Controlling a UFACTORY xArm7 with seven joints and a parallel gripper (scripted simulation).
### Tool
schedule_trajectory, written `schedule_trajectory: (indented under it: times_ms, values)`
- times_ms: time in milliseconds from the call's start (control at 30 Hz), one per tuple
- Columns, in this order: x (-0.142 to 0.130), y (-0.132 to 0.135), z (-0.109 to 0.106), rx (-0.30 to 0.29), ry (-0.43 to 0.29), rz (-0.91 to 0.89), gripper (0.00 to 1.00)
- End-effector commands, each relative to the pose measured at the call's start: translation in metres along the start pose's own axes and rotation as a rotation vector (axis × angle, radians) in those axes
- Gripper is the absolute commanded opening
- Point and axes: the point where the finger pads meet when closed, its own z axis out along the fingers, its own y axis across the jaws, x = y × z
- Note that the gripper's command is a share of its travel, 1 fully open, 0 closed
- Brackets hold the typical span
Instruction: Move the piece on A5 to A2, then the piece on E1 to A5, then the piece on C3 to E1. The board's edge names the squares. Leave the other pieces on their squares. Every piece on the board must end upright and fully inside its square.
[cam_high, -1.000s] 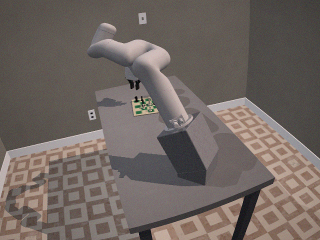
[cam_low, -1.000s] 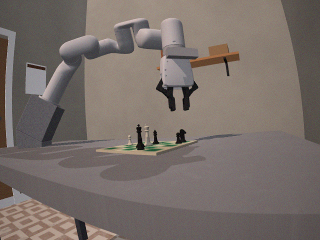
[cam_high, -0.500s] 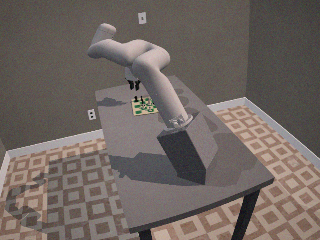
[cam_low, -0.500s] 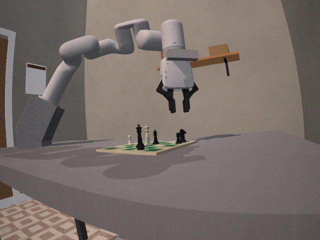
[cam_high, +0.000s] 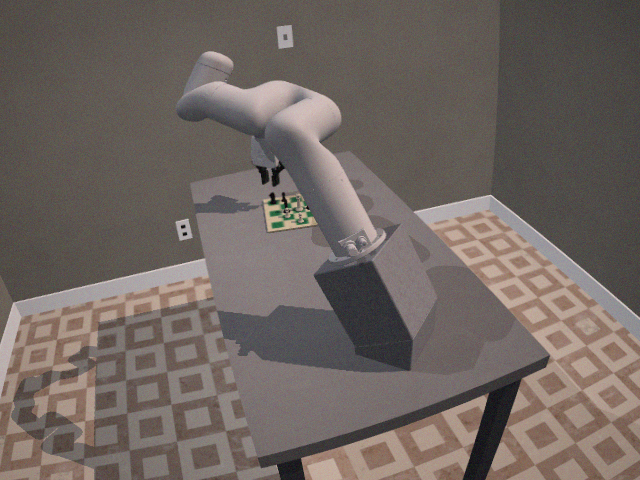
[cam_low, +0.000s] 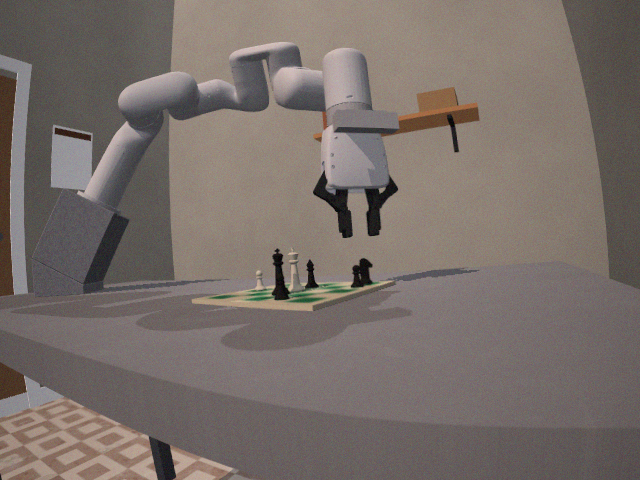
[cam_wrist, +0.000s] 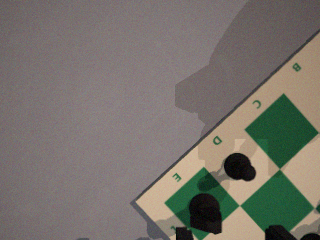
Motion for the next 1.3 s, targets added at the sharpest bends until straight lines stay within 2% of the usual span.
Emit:
schedule_trajectory:
  times_ms: [0,633,1267]
  values:
    - [0.002,-0.001,0.004,0.003,0.004,0.000,0.41]
    - [0.002,-0.001,0.024,0.003,0.004,0.000,0.41]
    - [0.002,-0.001,0.026,0.003,0.004,0.000,0.41]
